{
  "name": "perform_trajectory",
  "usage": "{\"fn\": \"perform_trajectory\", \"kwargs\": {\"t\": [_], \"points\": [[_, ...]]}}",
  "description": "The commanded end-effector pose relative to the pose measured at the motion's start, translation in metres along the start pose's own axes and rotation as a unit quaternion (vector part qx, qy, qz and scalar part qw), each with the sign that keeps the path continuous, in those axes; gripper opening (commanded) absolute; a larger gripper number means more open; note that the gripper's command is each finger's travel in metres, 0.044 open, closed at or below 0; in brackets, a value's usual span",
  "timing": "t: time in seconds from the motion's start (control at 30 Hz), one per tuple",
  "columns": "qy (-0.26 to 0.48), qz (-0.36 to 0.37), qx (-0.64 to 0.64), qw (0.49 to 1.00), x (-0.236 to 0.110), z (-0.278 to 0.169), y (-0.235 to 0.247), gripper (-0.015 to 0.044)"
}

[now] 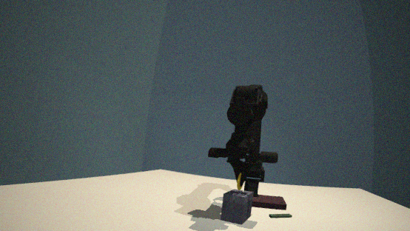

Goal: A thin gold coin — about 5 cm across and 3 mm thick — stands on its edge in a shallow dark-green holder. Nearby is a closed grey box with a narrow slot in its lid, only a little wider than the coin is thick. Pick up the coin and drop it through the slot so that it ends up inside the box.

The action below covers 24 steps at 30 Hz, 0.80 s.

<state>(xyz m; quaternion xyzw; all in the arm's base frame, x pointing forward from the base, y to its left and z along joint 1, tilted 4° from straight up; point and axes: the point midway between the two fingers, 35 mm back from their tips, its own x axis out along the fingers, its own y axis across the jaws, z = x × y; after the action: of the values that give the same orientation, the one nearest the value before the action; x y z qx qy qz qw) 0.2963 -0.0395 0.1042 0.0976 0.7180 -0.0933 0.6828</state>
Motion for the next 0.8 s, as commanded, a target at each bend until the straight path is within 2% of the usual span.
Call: {"fn": "perform_trajectory", "kwargs": {"t": [0.0, 0.43, 0.63, 0.77], "points": [[0.001, 0.0, -0.001, 1.0, 0.0027, -0.0004, 0.0001, 0.0], [0.001, 0.0, 0.001, 1.0, 0.0078, -0.0005, 0.0, 0.0], [0.0, 0.0, 0.0, 1.0, 0.0055, -0.0002, 0.0, 0.0157], [0.0, 0.0, 0.0, 1.0, 0.0055, -0.0002, 0.0, 0.0161]]}}
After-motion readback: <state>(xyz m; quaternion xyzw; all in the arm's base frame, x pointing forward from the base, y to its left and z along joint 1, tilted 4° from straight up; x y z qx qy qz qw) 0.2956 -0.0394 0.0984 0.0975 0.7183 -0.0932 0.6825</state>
